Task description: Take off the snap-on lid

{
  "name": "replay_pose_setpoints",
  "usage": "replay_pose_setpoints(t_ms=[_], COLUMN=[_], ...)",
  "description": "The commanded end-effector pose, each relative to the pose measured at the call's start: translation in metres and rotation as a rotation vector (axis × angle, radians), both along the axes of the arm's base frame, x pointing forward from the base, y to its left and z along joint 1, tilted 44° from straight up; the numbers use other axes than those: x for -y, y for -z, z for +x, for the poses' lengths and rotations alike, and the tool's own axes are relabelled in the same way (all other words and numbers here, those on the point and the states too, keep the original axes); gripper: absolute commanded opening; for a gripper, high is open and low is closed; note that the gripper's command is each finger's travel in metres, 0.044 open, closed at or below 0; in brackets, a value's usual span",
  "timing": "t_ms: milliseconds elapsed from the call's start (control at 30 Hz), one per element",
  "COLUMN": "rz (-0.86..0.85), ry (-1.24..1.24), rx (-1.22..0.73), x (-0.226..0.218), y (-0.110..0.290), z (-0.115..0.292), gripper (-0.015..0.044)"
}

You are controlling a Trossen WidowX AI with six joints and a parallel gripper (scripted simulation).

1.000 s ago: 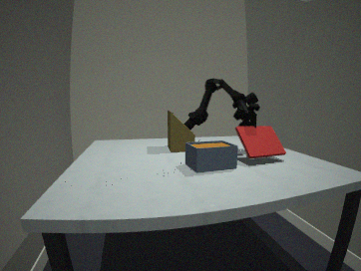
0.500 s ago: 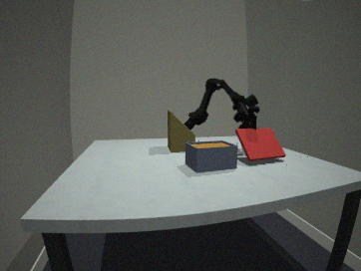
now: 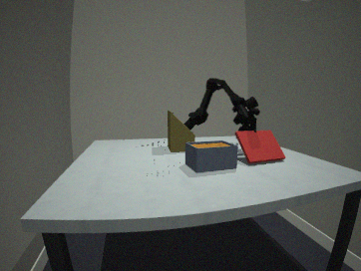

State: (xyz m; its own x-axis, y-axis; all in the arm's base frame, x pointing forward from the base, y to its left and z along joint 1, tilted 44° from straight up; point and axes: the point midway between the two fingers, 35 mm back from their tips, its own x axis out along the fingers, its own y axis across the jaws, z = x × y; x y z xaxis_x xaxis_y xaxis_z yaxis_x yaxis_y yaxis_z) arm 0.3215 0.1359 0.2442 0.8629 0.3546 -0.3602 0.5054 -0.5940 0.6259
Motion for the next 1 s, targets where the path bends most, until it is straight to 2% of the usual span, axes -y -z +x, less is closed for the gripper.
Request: replay_pose_setpoints(t_ms=[0,967], rz=[0.002,0.003], ry=[0.016,0.016], rx=[0.006,0.006], x=[0.0,-0.015], y=[0.001,0.018], z=[0.002,0.006], gripper=[0.0,0.0])
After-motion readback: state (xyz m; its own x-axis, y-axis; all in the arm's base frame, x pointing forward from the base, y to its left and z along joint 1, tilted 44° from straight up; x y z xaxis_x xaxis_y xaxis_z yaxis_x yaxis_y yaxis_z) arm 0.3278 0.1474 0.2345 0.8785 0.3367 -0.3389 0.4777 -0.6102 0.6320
